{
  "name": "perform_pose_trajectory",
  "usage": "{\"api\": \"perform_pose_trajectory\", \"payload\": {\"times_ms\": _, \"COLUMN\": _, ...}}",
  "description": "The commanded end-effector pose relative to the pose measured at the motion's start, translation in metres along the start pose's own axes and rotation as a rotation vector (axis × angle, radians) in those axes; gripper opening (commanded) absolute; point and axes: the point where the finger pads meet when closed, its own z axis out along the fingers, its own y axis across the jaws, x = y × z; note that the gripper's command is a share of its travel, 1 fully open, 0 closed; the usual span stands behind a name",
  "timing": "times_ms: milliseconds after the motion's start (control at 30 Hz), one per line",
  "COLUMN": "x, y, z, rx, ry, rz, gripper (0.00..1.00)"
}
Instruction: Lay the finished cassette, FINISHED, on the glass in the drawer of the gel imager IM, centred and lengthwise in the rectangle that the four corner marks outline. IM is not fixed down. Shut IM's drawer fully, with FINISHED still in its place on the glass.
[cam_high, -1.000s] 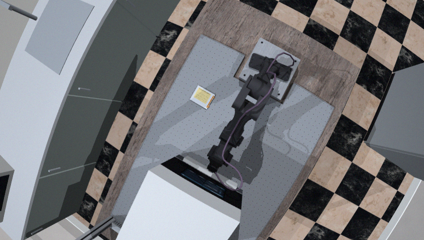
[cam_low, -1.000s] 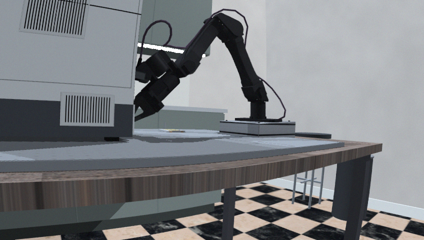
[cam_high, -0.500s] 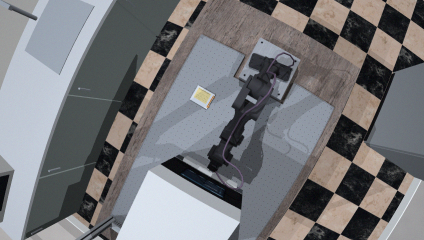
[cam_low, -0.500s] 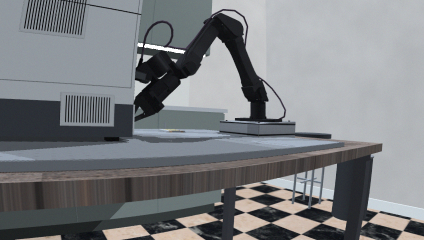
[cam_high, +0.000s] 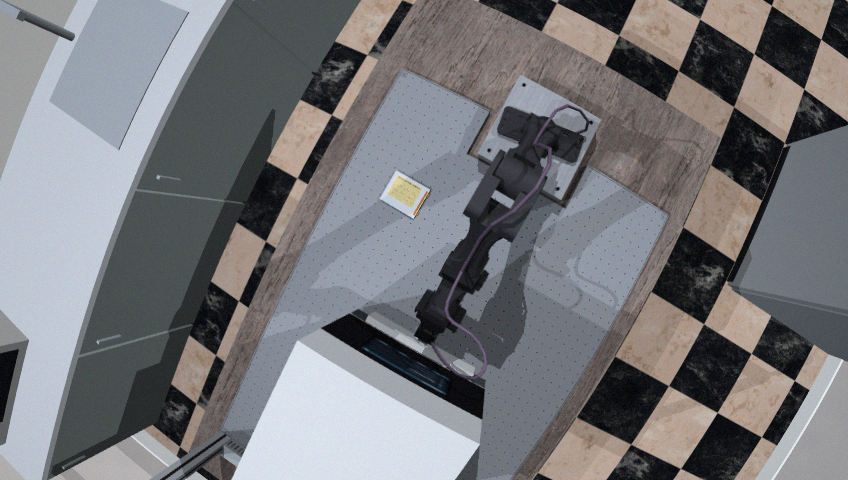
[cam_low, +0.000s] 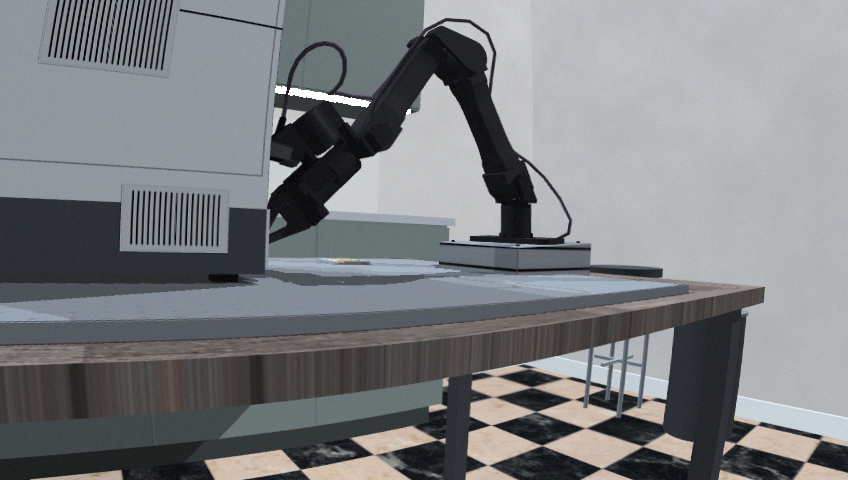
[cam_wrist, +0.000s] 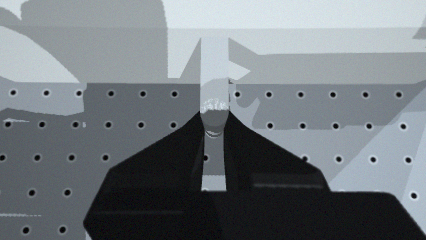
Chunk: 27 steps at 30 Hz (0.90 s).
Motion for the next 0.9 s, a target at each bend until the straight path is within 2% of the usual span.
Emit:
{"api": "perform_pose_trajectory", "payload": {"times_ms": 0, "x": -0.0021, "y": 0.0038, "z": -0.0137, "rx": -0.003, "ry": 0.006, "rz": -0.002, "gripper": 0.0}}
{"api": "perform_pose_trajectory", "payload": {"times_ms": 700, "x": -0.0021, "y": 0.0038, "z": -0.0137, "rx": -0.003, "ry": 0.006, "rz": -0.002, "gripper": 0.0}}
{"api": "perform_pose_trajectory", "payload": {"times_ms": 867, "x": 0.0028, "y": 0.0032, "z": -0.0184, "rx": -0.002, "ry": 0.006, "rz": -0.002, "gripper": 0.0}}
